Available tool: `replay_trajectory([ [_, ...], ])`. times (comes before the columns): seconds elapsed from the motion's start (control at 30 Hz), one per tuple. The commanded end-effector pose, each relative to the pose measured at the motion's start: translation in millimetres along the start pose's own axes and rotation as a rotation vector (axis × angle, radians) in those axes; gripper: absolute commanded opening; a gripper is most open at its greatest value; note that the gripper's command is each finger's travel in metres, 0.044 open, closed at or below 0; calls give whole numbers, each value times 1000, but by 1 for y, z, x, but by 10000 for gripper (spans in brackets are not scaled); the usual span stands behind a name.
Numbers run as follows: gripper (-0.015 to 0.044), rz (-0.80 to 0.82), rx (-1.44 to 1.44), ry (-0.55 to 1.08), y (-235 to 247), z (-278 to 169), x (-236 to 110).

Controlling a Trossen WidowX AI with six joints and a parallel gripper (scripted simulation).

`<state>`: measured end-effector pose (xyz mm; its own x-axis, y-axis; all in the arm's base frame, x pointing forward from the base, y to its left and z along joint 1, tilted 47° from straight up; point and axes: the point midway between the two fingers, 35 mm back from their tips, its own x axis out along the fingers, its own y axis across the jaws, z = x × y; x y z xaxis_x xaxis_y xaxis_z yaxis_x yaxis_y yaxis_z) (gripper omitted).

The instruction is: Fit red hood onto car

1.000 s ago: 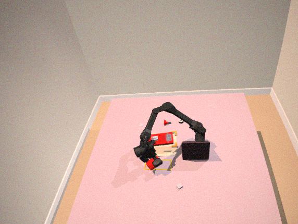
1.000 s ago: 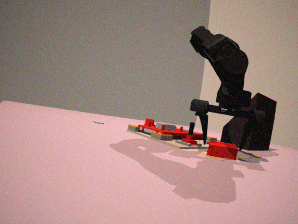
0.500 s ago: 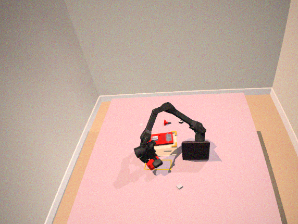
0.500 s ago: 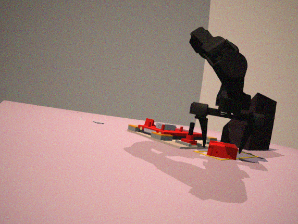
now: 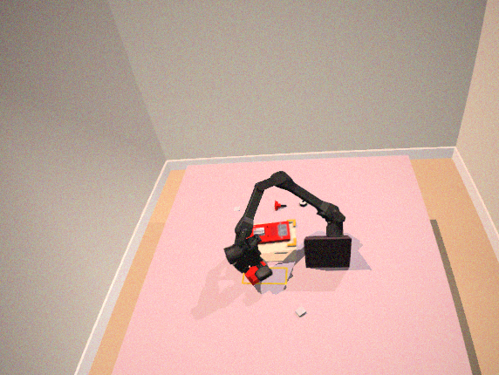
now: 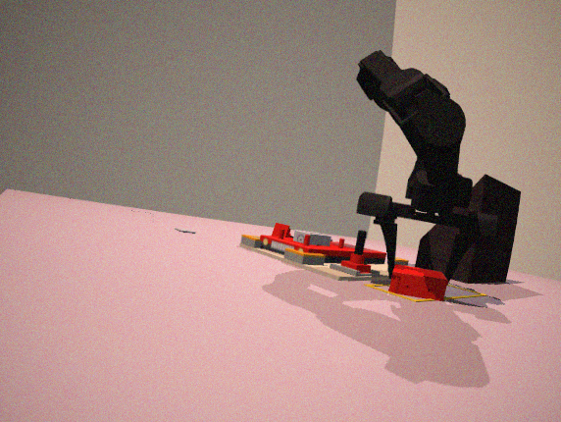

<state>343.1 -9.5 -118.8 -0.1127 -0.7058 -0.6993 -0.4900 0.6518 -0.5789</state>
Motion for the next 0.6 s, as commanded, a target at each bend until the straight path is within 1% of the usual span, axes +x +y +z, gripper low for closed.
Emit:
replay_trajectory([
  [0.0, 170, 0, 0, 0, 0, 0, -2],
  [0.2, 12, 1, 0, 0, 0, 0, -13],
  [0.23, 0, 1, 0, -1, 0, 0, -15],
  [0.57, 0, 2, 0, -1, 1, 1, -50],
])
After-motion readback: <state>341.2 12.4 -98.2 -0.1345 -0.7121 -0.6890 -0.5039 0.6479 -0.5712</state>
